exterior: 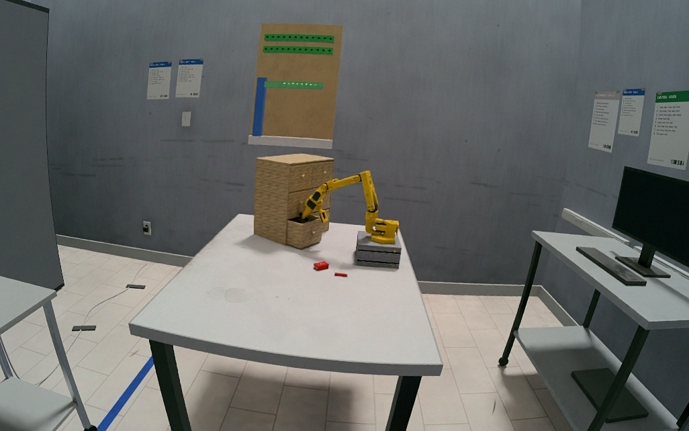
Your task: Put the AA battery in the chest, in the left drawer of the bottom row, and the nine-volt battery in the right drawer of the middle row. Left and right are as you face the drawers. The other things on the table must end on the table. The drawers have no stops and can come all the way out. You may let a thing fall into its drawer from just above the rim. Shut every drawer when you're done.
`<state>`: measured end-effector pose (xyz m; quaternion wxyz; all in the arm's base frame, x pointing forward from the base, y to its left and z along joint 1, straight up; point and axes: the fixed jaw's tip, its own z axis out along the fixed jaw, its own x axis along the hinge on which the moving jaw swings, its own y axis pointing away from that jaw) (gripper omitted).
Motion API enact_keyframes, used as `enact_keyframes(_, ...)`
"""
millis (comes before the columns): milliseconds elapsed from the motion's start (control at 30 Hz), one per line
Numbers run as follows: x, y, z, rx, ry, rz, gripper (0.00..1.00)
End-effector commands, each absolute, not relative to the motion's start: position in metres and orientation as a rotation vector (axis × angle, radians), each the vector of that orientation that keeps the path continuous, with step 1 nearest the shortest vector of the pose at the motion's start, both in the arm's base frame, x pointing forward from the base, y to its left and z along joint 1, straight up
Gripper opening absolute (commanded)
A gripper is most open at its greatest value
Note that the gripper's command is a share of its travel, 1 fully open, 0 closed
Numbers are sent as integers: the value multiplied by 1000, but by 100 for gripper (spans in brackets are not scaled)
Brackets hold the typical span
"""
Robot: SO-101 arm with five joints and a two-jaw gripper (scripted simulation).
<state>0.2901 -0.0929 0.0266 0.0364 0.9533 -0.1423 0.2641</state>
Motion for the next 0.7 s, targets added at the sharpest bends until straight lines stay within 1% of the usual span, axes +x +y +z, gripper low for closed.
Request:
enact_keyframes(0,287,-92,19,2938,-424,782,0)
enact_keyframes(667,285,-92,16,2937,-425,782,0)
